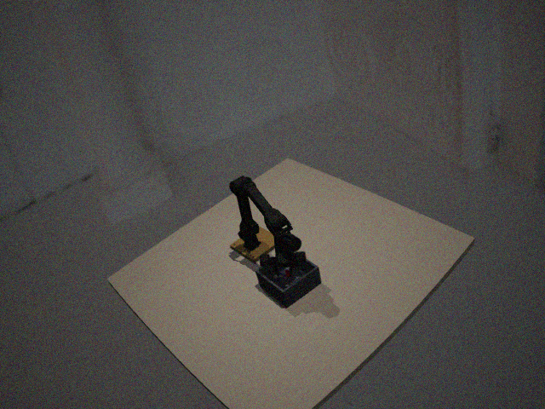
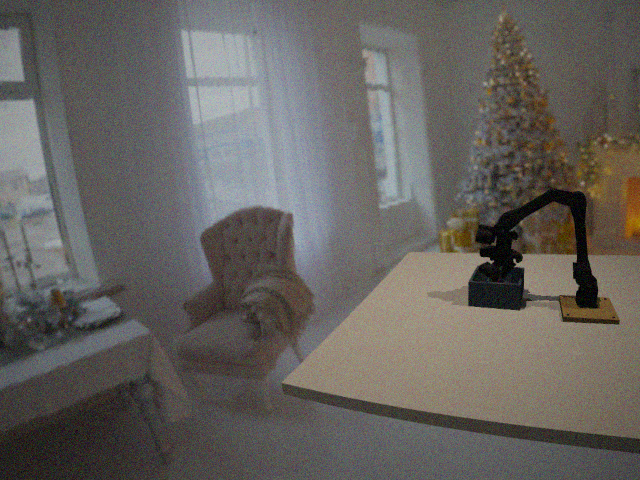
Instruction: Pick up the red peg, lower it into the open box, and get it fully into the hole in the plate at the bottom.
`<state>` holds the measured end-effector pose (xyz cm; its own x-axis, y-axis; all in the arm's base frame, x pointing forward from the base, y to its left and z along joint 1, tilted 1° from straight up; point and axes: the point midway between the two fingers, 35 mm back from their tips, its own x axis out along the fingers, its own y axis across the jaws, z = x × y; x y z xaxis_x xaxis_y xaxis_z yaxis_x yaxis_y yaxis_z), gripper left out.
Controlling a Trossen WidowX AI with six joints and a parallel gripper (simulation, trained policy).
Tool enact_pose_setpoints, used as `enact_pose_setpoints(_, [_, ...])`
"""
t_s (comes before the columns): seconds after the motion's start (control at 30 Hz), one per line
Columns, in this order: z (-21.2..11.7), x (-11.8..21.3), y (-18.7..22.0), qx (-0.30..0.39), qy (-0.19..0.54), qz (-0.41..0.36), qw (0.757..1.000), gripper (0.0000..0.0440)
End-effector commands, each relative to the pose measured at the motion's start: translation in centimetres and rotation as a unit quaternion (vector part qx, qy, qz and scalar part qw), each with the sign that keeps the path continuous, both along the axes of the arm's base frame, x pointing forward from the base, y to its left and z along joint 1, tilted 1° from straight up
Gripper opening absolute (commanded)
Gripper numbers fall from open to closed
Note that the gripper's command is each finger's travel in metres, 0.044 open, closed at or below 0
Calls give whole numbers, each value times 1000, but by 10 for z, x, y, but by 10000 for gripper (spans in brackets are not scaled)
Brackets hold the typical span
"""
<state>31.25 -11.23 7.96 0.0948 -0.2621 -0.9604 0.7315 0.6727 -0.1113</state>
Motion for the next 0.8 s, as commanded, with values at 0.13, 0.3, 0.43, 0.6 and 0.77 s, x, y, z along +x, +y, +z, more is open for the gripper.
enact_pose_setpoints(0.13, [18,58,2,28,-81,18,996,397])
enact_pose_setpoints(0.3, [29,72,4,47,-79,19,996,440])
enact_pose_setpoints(0.43, [40,85,11,64,-86,31,994,440])
enact_pose_setpoints(0.6, [54,101,21,81,-99,46,991,440])
enact_pose_setpoints(0.77, [55,102,22,82,-100,47,991,440])
